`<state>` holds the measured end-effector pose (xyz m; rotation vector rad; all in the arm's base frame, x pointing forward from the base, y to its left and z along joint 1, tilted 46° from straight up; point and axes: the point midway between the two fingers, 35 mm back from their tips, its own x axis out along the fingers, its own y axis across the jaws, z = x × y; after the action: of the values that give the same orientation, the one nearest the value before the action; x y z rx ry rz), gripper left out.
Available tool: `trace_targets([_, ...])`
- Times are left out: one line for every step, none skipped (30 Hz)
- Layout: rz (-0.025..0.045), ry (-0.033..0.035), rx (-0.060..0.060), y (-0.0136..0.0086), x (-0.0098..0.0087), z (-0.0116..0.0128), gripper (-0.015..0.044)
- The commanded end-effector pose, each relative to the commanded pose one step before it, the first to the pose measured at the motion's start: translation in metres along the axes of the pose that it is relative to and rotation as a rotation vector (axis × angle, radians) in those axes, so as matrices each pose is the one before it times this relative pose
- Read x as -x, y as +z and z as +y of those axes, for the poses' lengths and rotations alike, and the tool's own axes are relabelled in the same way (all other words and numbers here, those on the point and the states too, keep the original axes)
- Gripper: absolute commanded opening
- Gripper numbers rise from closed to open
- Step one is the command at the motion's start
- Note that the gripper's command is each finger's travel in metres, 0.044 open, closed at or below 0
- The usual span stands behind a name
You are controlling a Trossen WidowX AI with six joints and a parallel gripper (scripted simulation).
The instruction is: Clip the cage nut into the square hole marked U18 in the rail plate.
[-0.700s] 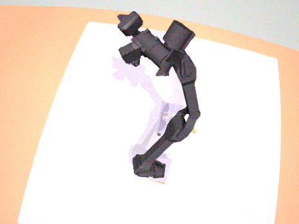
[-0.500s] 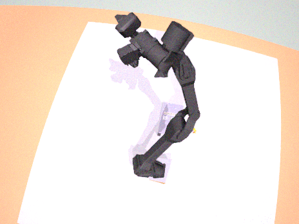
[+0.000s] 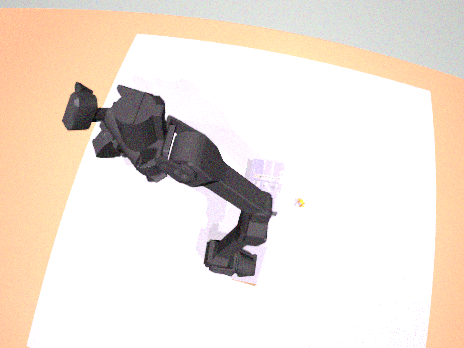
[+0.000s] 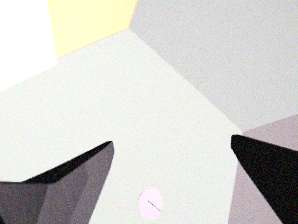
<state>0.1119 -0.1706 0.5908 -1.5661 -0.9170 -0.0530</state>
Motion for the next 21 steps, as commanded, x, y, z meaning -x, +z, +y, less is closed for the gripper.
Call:
trace_targets([-0.05407, 0.05115, 0.0962, 0.06032, -0.01965, -0.01711, 0.0440])
trace_targets([-0.01700, 0.01229, 0.0104, 0.01261, -0.00444, -0.00221, 0.0440])
trace_targets([-0.01243, 0.01682, 0.0178, 0.01270, -0.00579, -0.00249, 0.0440])
trace_targets([-0.00726, 0.02152, 0.0259, 0.01262, -0.00732, -0.00278, 0.0440])
trace_targets([-0.00655, 0.02336, 0.0260, 0.01220, -0.00793, -0.00228, 0.0440])
trace_targets([-0.00683, 0.02480, 0.0247, 0.01186, -0.00840, -0.00165, 0.0440])
trace_targets([-0.00709, 0.02620, 0.0234, 0.01149, -0.00886, -0.00103, 0.0440])
trace_targets([-0.00734, 0.02756, 0.0220, 0.01110, -0.00930, -0.00041, 0.0440])
trace_targets([-0.00757, 0.02888, 0.0205, 0.01070, -0.00972, 0.00020, 0.0440])
trace_targets([-0.00647, 0.03132, 0.0157, 0.01052, -0.01022, 0.00095, 0.0440])
trace_targets([-0.00669, 0.03329, 0.0142, 0.01021, -0.01084, 0.00171, 0.0440])
trace_targets([-0.00677, 0.03464, 0.0124, 0.00968, -0.01126, 0.00243, 0.0440])
trace_targets([-0.00682, 0.03592, 0.0105, 0.00912, -0.01165, 0.00313, 0.0440])
trace_targets([-0.00685, 0.03713, 0.0086, 0.00854, -0.01202, 0.00381, 0.0440])
trace_targets([-0.00685, 0.03827, 0.0066, 0.00794, -0.01236, 0.00447, 0.0440])
trace_targets([-0.00683, 0.03933, 0.0046, 0.00731, -0.01267, 0.00511, 0.0440])
trace_targets([-0.00679, 0.04031, 0.0026, 0.00666, -0.01295, 0.00572, 0.0440])
trace_targets([-0.00682, 0.04129, 0.0007, 0.00602, -0.01324, 0.00631, 0.0440])
trace_targets([-0.00869, 0.04390, 0.0032, 0.00583, -0.01425, 0.00692, 0.0440])
trace_targets([-0.00613, 0.04448, -0.0039, 0.00441, -0.01241, 0.00815, 0.0440])
trace_targets([-0.00601, 0.04509, -0.0061, 0.00374, -0.01255, 0.00855, 0.0440])
